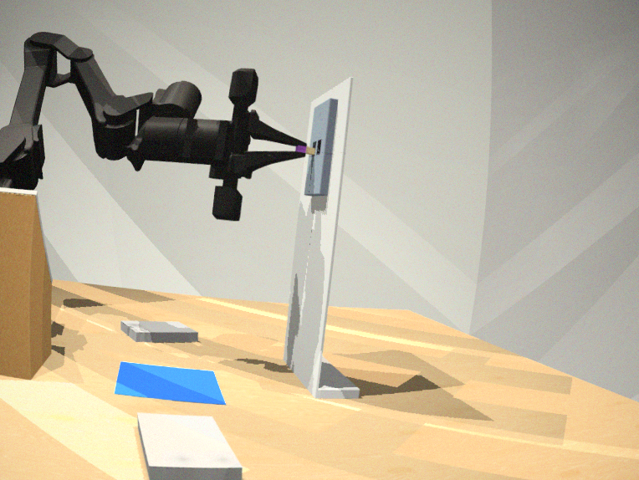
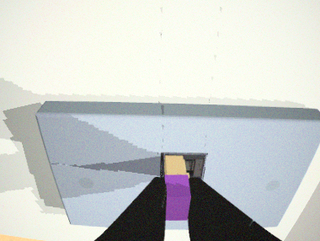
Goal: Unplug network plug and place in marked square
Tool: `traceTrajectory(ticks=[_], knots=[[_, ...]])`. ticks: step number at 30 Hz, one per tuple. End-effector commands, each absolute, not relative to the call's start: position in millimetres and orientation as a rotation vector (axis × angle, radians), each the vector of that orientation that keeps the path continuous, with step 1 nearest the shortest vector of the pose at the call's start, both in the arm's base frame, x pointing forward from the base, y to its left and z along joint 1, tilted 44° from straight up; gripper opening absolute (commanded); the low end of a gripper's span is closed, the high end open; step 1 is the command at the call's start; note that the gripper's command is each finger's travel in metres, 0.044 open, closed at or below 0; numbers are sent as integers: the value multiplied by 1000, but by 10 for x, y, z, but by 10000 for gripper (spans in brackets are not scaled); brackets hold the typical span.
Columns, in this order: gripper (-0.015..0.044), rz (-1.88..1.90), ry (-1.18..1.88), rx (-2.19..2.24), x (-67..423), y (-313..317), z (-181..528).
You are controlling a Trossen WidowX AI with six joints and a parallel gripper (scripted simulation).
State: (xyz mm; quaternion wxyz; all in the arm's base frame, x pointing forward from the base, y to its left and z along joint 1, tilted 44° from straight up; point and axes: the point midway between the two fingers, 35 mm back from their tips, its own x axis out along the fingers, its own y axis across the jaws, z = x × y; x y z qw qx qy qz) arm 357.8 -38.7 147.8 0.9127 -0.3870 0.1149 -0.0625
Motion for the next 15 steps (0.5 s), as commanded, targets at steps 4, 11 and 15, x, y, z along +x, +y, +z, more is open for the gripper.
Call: traceTrajectory(ticks=[4,11,15], knots=[[0,-128,235,-794,3527,-385,1477],[0,-127,235,-794,3493,-385,1475],[0,-127,235,-794,3474,-385,1475]])
